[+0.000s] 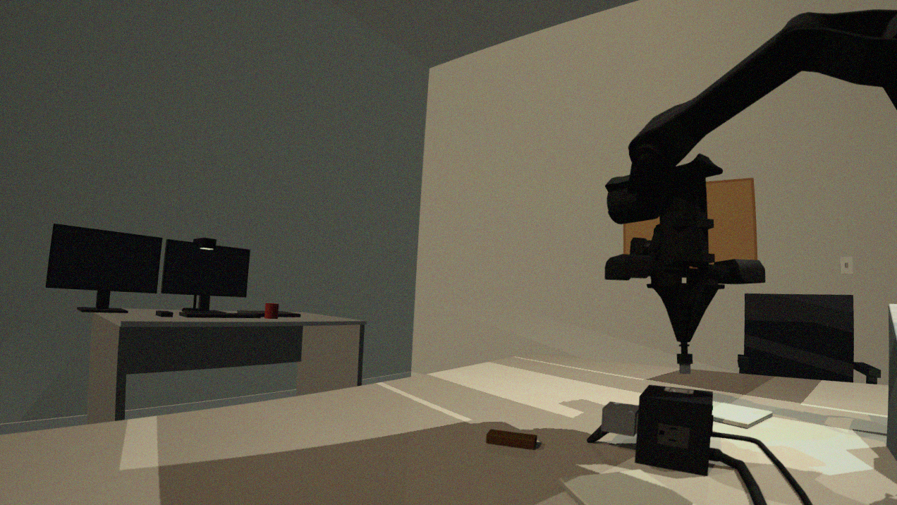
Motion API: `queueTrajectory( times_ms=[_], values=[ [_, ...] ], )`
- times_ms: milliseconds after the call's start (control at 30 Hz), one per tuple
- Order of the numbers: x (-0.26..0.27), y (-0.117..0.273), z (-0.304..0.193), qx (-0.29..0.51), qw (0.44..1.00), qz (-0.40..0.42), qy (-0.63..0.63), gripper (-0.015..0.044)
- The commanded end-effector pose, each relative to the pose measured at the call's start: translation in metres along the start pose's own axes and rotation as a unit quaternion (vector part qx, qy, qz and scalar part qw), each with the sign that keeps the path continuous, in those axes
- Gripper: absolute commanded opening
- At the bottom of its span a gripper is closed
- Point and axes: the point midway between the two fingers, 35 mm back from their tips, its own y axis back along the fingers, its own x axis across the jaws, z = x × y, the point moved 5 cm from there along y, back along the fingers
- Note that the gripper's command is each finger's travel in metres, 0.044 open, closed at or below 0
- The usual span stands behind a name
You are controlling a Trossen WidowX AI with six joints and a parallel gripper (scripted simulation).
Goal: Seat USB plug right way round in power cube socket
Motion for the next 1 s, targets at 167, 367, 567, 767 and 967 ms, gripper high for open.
queueTrajectory(
  times_ms=[167, 367, 567, 767, 967],
  values=[
    [0.0, 0.0, 0.0001, 0.0, 0.992, 0.0, 0.125, 0.0],
    [0.0, 0.0, 0.0001, 0.0, 0.979, 0.0, 0.203, 0.0],
    [0.0, 0.0, 0.0001, 0.0, 0.96, 0.0, 0.279, 0.0],
    [0.0, 0.0, 0.0001, 0.0, 0.936, 0.0, 0.353, 0.0],
    [0.0, 0.0, 0.0001, 0.0, 0.905, 0.0, 0.426, 0.0]
  ],
)
